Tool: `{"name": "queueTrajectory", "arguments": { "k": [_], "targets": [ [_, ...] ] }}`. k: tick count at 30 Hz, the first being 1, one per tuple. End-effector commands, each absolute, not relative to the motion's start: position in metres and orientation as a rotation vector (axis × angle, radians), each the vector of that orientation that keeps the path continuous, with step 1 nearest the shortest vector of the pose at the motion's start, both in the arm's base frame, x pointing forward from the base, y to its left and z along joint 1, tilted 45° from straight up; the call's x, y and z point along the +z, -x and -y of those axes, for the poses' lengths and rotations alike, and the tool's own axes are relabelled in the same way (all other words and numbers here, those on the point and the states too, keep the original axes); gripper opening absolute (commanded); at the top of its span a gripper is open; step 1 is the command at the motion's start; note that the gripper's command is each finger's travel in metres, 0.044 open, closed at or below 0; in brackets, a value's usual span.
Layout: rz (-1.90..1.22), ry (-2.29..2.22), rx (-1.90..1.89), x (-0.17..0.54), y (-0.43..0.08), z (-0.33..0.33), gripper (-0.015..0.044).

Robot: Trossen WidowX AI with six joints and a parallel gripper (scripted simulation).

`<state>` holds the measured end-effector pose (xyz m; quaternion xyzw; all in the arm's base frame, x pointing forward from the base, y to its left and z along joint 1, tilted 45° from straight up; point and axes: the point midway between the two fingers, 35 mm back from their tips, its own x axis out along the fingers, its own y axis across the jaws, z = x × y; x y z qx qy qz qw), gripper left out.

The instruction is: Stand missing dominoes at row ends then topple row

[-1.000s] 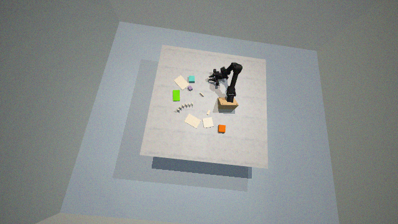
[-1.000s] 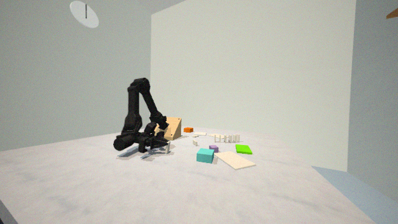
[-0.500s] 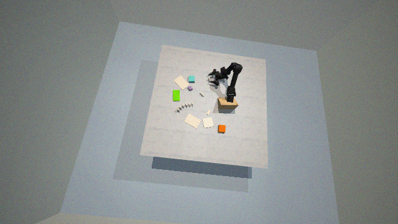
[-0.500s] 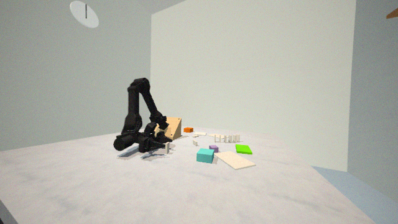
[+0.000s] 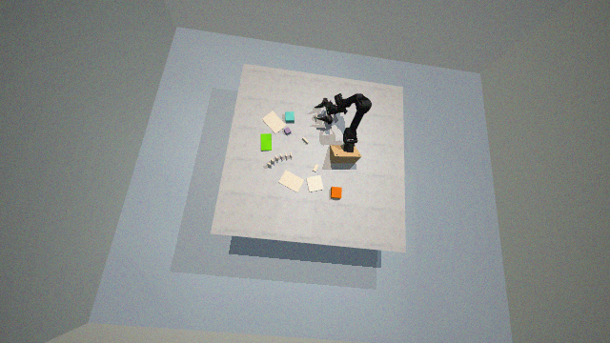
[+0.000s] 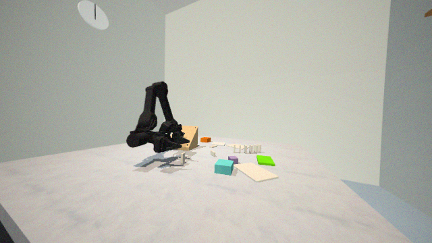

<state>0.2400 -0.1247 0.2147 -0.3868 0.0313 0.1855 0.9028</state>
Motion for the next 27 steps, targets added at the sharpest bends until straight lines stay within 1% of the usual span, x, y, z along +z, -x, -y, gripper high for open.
{"name": "queueTrajectory", "arguments": {
  "k": [1, 6, 11, 17, 21, 25, 27],
  "targets": [
    [-0.157, 0.749, 0.403, 0.212, -0.253, 0.12, 0.044],
    [-0.47, 0.626, 0.414, 0.197, -0.282, 0.105, 0.044],
    [-0.7, 0.587, 0.371, 0.191, -0.294, 0.09, 0.044],
    [-1.055, 0.603, 0.201, 0.186, -0.282, 0.084, 0.044],
    [-1.266, 0.715, -0.007, 0.202, -0.266, 0.086, 0.044],
    [-1.369, 0.896, -0.248, 0.235, -0.253, 0.09, 0.044],
    [-1.374, 0.932, -0.291, 0.242, -0.251, 0.09, 0.044]
  ]
}}
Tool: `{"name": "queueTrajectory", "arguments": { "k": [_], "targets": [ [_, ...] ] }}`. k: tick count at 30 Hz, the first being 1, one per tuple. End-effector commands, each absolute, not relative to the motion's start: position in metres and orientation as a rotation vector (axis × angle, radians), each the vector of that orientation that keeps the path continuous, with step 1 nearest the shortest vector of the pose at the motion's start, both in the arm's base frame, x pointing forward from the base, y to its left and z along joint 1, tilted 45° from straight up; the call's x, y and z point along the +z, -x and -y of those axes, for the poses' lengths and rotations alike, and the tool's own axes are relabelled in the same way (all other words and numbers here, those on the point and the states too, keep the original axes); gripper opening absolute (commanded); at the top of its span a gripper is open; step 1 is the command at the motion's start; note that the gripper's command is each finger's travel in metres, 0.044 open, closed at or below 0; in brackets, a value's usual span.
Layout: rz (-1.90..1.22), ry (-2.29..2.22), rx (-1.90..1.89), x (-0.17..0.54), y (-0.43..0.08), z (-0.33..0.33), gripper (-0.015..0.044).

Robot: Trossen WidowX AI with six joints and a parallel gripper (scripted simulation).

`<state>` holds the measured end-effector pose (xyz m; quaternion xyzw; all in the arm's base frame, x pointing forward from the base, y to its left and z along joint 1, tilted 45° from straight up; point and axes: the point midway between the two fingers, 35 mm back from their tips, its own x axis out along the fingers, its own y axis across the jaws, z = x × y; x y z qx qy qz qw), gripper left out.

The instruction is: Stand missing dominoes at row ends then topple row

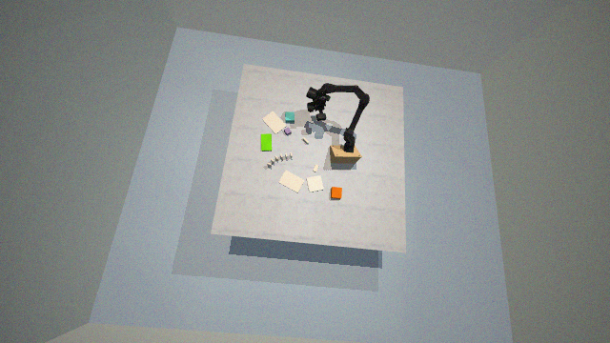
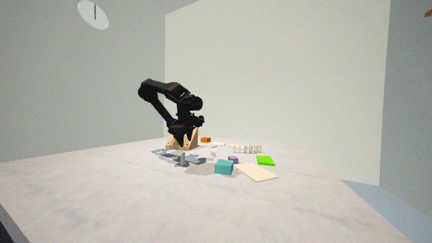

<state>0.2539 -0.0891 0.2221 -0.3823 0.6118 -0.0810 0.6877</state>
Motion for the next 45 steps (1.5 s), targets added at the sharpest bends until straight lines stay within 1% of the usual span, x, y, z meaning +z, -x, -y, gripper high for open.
{"name": "queueTrajectory", "arguments": {
  "k": [1, 7, 15, 29, 41, 42, 45],
  "targets": [
    [-1.374, 0.932, -0.291, 0.242, -0.251, 0.09, 0.044],
    [-1.374, 0.931, -0.29, 0.238, -0.253, 0.093, 0.044],
    [-1.372, 0.935, -0.295, 0.198, -0.266, 0.133, 0.044],
    [-1.371, 0.937, -0.296, 0.187, -0.269, 0.144, 0.044],
    [-1.371, 0.937, -0.296, 0.187, -0.269, 0.144, 0.0125],
    [-1.371, 0.937, -0.296, 0.187, -0.269, 0.144, 0.0107],
    [-1.371, 0.937, -0.296, 0.187, -0.269, 0.144, 0.0107]
  ]
}}
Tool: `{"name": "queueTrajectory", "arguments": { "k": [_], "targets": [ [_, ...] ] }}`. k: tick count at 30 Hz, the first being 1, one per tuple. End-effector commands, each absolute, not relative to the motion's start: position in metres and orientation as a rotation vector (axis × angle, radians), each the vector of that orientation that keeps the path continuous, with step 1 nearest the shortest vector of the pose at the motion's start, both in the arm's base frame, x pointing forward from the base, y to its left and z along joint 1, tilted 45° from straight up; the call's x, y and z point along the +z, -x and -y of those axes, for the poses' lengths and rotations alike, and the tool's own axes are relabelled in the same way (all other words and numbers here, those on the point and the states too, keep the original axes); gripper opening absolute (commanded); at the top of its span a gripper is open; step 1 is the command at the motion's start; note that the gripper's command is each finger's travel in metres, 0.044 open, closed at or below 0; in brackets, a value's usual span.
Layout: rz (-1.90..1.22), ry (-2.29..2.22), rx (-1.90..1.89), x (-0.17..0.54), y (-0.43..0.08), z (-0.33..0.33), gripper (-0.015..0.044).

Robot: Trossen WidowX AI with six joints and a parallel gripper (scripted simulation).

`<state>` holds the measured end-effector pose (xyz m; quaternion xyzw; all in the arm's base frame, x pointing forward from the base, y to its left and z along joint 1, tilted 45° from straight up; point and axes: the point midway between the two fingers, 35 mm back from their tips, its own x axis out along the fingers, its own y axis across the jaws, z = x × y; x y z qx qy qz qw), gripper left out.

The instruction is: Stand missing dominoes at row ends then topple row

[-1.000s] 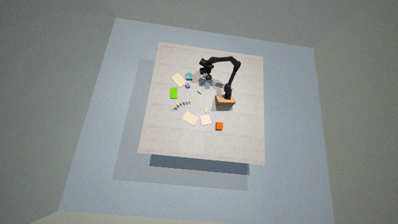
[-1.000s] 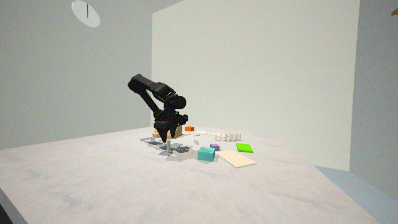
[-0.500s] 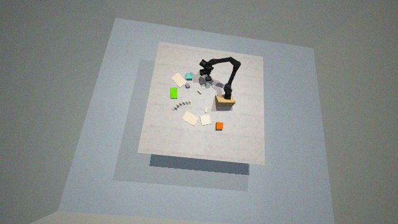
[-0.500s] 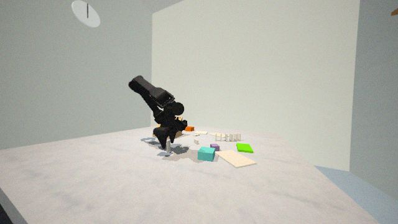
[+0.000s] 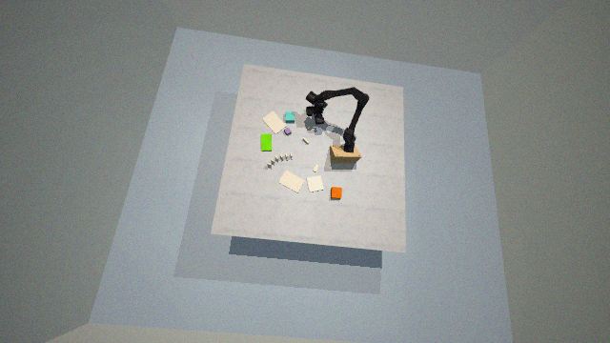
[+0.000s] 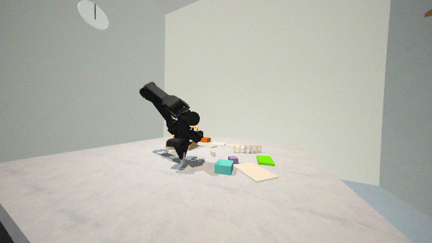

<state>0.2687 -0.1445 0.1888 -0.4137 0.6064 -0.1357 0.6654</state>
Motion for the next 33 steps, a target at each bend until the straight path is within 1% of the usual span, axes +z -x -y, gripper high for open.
{"name": "queueTrajectory", "arguments": {
  "k": [1, 7, 9, 12, 17, 21, 27, 29, 33],
  "targets": [
    [-1.371, 0.937, -0.296, 0.187, -0.269, 0.144, 0.0107],
    [-1.362, 0.941, -0.294, 0.19, -0.27, 0.142, 0.0107],
    [-1.295, 0.967, -0.276, 0.206, -0.279, 0.129, 0.0107],
    [-1.306, 0.965, -0.261, 0.217, -0.277, 0.115, 0.0107],
    [-1.332, 0.968, -0.242, 0.236, -0.268, 0.092, 0.0107],
    [-1.37, 1.0, -0.231, 0.273, -0.244, 0.06, 0.0107],
    [-1.375, 1.009, -0.231, 0.28, -0.239, 0.055, 0.0107],
    [-1.375, 1.003, -0.228, 0.276, -0.246, 0.049, 0.0107],
    [-1.376, 0.972, -0.214, 0.25, -0.285, 0.007, 0.0107]
  ]
}}
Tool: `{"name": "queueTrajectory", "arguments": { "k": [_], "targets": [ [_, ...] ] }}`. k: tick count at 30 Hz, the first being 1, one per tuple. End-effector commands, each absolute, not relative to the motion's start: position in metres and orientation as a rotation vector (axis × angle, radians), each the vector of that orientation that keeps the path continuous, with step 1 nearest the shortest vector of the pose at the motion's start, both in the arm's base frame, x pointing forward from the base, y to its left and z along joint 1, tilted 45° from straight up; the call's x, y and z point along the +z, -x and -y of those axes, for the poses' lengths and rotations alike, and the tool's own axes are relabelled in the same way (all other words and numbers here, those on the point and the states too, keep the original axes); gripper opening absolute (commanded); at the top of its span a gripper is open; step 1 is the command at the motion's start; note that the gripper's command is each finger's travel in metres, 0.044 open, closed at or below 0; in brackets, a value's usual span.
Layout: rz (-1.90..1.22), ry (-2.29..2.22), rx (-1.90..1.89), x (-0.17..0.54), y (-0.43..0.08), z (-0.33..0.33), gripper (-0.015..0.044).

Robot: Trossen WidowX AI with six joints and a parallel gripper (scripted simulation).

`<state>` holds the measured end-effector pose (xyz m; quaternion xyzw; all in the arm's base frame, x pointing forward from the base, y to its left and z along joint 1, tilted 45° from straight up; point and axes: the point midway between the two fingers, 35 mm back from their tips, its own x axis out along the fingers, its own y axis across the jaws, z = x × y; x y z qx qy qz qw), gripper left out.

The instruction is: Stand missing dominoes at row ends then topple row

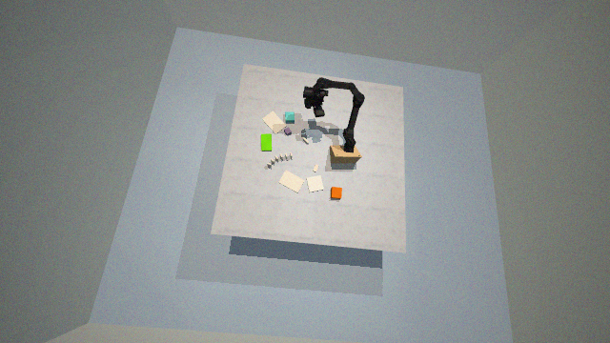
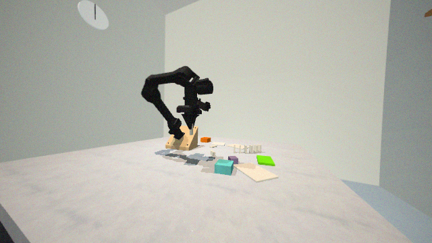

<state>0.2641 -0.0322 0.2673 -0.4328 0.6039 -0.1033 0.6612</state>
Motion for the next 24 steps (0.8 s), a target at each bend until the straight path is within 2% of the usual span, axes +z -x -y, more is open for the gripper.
{"name": "queueTrajectory", "arguments": {
  "k": [1, 8, 15, 24],
  "targets": [
    [-1.377, 0.965, -0.212, 0.242, -0.294, -0.006, 0.0107],
    [-1.388, 0.932, -0.213, 0.168, -0.331, -0.1, 0.0107],
    [-1.38, 0.918, -0.267, 0.081, -0.329, -0.188, 0.0107],
    [-1.375, 0.915, -0.276, 0.073, -0.328, -0.195, 0.0107]
  ]
}}
